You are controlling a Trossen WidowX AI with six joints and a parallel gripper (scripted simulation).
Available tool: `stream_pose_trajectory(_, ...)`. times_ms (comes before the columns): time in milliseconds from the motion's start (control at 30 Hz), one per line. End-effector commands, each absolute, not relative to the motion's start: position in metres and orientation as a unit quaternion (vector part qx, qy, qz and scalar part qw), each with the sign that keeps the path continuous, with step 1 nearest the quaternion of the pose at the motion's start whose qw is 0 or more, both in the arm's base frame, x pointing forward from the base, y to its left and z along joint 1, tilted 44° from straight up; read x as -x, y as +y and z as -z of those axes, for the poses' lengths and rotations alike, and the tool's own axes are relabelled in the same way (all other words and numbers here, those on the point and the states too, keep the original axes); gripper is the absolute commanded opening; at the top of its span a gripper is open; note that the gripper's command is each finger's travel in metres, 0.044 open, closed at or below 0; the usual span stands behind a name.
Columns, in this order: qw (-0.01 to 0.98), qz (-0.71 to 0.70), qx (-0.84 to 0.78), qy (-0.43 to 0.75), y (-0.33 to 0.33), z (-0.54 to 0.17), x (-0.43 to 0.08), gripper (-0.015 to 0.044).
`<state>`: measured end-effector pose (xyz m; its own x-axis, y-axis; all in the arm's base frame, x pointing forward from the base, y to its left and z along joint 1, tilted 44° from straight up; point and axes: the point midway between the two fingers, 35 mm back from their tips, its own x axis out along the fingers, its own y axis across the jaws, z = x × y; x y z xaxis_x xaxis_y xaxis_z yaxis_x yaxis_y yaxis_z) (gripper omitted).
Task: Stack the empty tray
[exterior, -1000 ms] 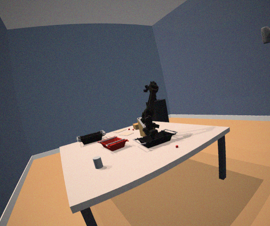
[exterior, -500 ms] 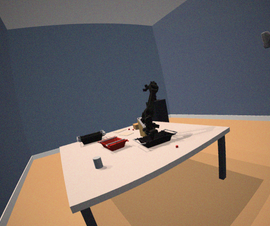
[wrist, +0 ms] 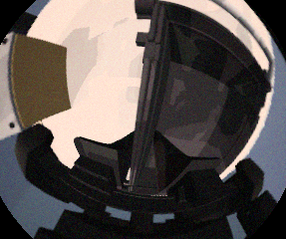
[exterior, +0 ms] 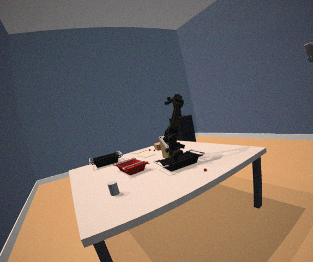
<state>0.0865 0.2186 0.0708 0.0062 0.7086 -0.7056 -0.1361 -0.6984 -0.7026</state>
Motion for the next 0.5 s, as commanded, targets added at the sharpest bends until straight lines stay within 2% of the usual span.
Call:
stream_pose_trajectory(0,0.316,-0.669,0.635,-0.221,0.218,-0.070,-0.086,0.0069)
stream_pose_trajectory(333,0.314,-0.669,0.637,-0.220,0.212,-0.075,-0.089,0.0003)
stream_pose_trajectory(467,0.312,-0.670,0.638,-0.219,0.202,-0.085,-0.092,0.0000)
